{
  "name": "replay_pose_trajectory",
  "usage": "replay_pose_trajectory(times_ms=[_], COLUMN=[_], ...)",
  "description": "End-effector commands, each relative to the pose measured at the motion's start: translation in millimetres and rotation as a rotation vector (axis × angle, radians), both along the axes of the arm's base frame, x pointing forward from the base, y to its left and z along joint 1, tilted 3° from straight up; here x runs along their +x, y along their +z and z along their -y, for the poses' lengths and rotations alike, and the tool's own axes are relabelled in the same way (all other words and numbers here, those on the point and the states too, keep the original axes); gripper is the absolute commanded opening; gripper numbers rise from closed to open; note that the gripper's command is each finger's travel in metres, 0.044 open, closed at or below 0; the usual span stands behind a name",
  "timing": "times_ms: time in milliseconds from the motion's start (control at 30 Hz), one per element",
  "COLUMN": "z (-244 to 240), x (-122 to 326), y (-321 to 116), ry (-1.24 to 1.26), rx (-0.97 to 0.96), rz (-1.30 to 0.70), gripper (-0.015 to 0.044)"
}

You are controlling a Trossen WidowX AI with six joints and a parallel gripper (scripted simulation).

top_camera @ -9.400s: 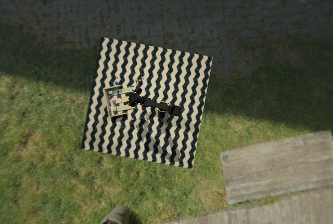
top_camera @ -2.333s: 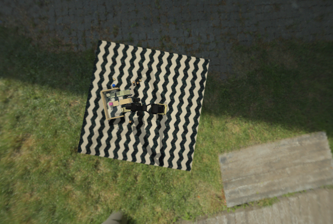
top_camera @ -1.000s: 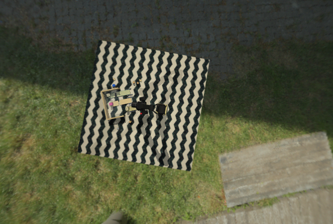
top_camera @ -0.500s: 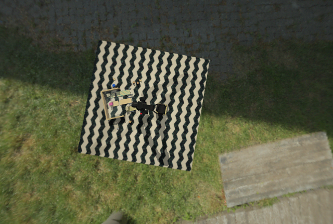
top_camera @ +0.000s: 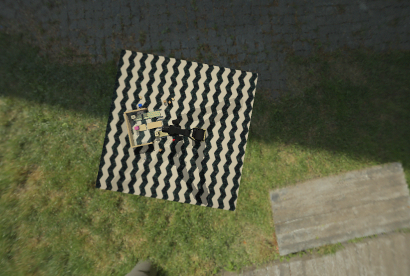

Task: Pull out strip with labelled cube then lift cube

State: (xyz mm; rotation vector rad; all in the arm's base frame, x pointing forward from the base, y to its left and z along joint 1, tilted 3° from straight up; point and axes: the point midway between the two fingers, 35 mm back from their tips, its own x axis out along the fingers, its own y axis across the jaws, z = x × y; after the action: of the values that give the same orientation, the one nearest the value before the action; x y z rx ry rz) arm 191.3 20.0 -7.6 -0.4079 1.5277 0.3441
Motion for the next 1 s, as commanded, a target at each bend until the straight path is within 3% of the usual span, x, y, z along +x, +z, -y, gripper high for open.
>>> replay_pose_trajectory(times_ms=[0, 133, 700, 967], z=[-2.1, -2.5, -35.7, -50.5], x=[4.7, 4.0, 63.9, 91.5], y=[27.2, 37.0, 40.9, 44.6], ry=[0.001, 0.001, -0.081, -0.081], rx=[-0.003, -0.005, 0.0, 0.002], rz=[0.002, -0.003, 0.005, 0.008], gripper=[0.0, 0.0, 0.044, 0.044])
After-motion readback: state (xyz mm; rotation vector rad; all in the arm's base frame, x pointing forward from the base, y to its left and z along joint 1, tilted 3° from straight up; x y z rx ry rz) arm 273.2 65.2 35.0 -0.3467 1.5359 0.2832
